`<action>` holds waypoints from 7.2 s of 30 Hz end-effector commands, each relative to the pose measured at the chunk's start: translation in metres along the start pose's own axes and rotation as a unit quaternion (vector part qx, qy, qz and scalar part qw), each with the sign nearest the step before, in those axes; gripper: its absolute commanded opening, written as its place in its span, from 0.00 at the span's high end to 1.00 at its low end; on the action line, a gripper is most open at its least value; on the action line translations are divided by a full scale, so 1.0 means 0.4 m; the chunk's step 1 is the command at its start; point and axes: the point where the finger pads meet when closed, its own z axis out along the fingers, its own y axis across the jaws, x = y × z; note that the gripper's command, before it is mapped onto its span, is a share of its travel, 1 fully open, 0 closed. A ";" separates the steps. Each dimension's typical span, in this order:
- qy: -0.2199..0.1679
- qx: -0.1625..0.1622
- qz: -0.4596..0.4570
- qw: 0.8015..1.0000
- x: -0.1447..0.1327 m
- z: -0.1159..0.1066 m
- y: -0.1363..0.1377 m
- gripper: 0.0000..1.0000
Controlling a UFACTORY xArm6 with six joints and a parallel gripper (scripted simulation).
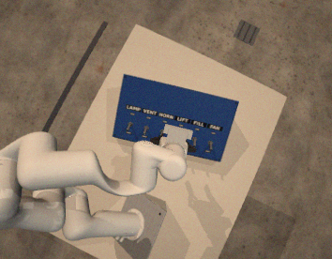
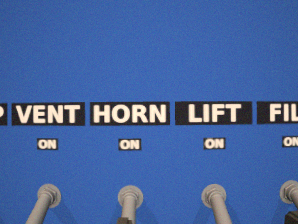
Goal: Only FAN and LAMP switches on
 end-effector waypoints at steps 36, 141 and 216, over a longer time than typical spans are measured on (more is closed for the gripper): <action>0.001 -0.001 -0.001 1.000 0.004 -0.003 0.136 0.00; 0.001 -0.001 -0.001 1.000 0.004 -0.003 0.316 0.00; 0.001 -0.001 -0.001 1.000 0.004 -0.003 0.496 0.00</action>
